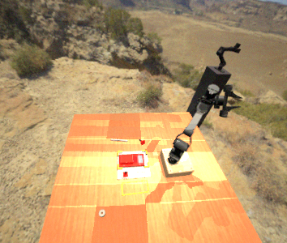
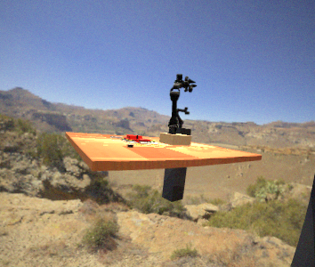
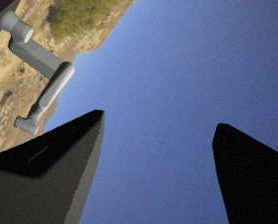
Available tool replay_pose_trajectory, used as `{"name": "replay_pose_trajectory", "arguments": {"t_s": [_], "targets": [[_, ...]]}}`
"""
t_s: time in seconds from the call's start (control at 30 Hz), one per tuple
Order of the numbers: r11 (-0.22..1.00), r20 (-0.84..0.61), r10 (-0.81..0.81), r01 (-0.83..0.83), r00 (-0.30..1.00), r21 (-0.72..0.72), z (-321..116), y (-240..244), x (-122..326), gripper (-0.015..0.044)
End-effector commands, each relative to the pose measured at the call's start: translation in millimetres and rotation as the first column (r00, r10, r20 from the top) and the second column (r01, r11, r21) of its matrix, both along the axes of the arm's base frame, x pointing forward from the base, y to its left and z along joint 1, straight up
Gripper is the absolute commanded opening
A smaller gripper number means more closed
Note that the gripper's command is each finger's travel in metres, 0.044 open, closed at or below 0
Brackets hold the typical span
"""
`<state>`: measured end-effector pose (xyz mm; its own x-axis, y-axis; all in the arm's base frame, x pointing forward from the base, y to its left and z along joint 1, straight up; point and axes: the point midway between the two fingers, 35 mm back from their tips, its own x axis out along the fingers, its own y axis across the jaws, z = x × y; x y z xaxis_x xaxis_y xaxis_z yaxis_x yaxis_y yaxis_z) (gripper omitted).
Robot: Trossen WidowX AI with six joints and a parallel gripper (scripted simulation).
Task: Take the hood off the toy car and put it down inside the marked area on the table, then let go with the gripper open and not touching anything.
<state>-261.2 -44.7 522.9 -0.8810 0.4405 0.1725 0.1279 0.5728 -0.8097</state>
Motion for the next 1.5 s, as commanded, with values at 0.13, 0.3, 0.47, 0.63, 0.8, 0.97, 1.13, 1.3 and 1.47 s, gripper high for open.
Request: {"name": "replay_pose_trajectory", "arguments": {"t_s": [0.13, 0.3, 0.47, 0.63, 0.8, 0.97, 1.13, 1.3, 1.47], "targets": [[0.997, 0.002, 0.071, -0.071, 0.997, -0.009, -5, -19, -4, 0.0351], [0.971, 0.010, 0.236, -0.236, 0.972, -0.034, -17, -66, -9, 0.0440], [0.916, 0.029, 0.397, -0.394, 0.918, -0.072, -33, -114, -7, 0.0440], [0.836, 0.054, 0.544, -0.535, 0.838, -0.119, -52, -163, 4, 0.0440], [0.734, 0.083, 0.675, -0.656, 0.733, -0.176, -71, -209, 23, 0.0440], [0.619, 0.115, 0.783, -0.748, 0.611, -0.241, -93, -252, 50, 0.0440], [0.508, 0.150, 0.861, -0.811, 0.486, -0.290, -111, -287, 83, 0.0440], [0.400, 0.186, 0.916, -0.851, 0.356, -0.342, -130, -317, 120, 0.0440], [0.306, 0.191, 0.950, -0.856, 0.247, -0.416, -148, -338, 158, 0.0440]]}}
